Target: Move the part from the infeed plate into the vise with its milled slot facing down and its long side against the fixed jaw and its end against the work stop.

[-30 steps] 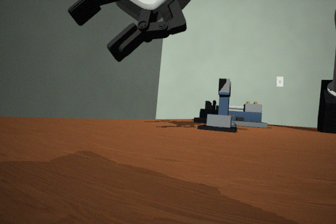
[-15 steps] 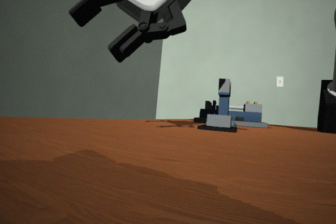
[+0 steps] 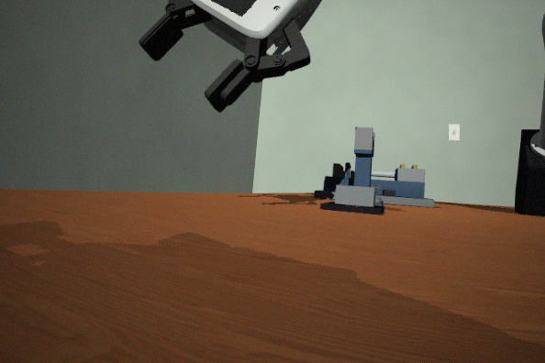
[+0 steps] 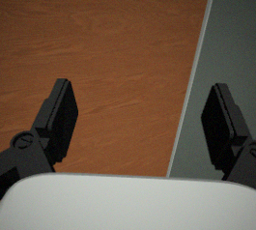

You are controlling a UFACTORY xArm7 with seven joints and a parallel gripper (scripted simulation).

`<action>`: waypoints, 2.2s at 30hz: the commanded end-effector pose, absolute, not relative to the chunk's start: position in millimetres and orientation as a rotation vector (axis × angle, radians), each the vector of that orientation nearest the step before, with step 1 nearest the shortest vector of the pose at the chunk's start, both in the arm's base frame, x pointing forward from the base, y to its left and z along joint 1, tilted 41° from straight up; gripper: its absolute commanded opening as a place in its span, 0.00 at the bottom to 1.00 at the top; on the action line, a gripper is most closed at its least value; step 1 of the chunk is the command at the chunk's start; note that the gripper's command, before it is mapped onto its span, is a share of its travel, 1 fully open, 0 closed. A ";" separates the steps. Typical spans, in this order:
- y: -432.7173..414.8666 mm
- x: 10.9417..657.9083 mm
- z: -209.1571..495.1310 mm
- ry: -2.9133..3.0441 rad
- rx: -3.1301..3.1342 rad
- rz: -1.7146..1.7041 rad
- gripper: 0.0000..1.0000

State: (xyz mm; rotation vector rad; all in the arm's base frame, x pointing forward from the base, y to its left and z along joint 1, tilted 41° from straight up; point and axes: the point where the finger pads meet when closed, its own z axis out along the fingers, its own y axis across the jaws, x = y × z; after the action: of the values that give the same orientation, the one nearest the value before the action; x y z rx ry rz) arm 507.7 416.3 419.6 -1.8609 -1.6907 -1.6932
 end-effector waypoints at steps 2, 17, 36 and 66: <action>385.9 508.9 400.4 -1.768 -1.893 -1.601 1.00; 324.1 503.8 361.0 -1.873 -1.927 -1.425 1.00; 266.6 489.2 331.5 -1.930 -1.942 -1.259 1.00; 178.2 446.3 299.8 -1.938 -1.929 -1.009 1.00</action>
State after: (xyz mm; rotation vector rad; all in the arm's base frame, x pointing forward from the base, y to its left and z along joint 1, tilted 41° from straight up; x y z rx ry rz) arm 449.5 182.2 299.7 -1.9355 -1.9332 -1.0168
